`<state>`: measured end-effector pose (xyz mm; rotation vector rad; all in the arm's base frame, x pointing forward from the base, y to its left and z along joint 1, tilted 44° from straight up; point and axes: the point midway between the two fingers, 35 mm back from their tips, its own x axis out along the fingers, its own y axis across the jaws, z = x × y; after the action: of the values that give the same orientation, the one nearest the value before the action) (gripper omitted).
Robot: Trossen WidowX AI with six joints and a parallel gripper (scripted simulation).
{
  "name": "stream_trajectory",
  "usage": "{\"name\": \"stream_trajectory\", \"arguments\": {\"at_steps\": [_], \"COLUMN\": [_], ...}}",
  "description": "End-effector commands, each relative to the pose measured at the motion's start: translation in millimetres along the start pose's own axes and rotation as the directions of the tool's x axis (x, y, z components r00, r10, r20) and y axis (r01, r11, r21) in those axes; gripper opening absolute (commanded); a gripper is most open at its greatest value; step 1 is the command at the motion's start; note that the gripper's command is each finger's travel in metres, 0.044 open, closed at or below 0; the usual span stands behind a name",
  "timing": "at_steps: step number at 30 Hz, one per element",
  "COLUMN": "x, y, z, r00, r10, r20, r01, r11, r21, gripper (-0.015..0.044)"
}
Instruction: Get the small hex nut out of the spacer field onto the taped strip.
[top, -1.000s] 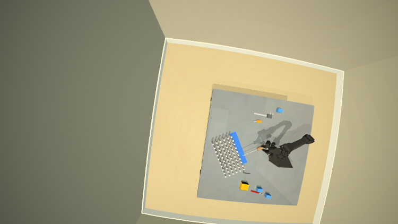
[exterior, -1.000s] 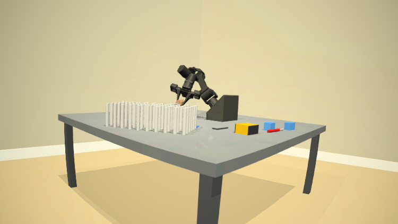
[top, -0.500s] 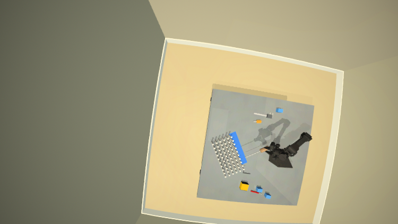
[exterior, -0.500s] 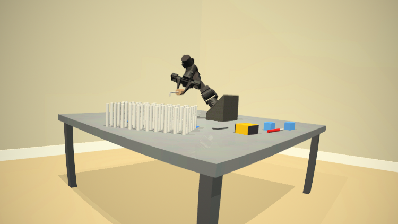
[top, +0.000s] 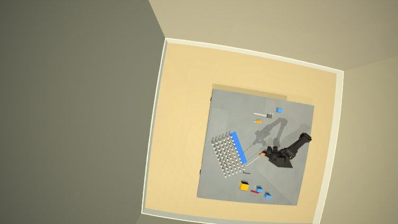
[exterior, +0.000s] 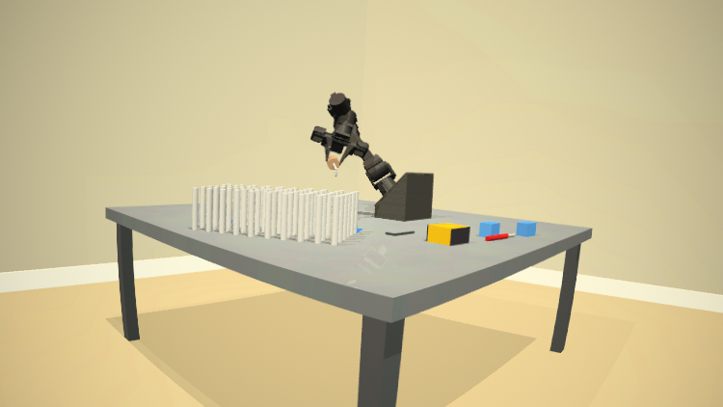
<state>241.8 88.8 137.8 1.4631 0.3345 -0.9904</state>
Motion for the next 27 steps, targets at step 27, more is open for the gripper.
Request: {"name": "stream_trajectory", "arguments": {"at_steps": [27], "x": [2.8], "y": [-44.7], "z": [-119.5], "r00": [0.939], "r10": [-0.342], "r20": [-0.017], "r01": [0.266], "r11": [0.759], "r21": [-0.594], "gripper": [0.0000]}}
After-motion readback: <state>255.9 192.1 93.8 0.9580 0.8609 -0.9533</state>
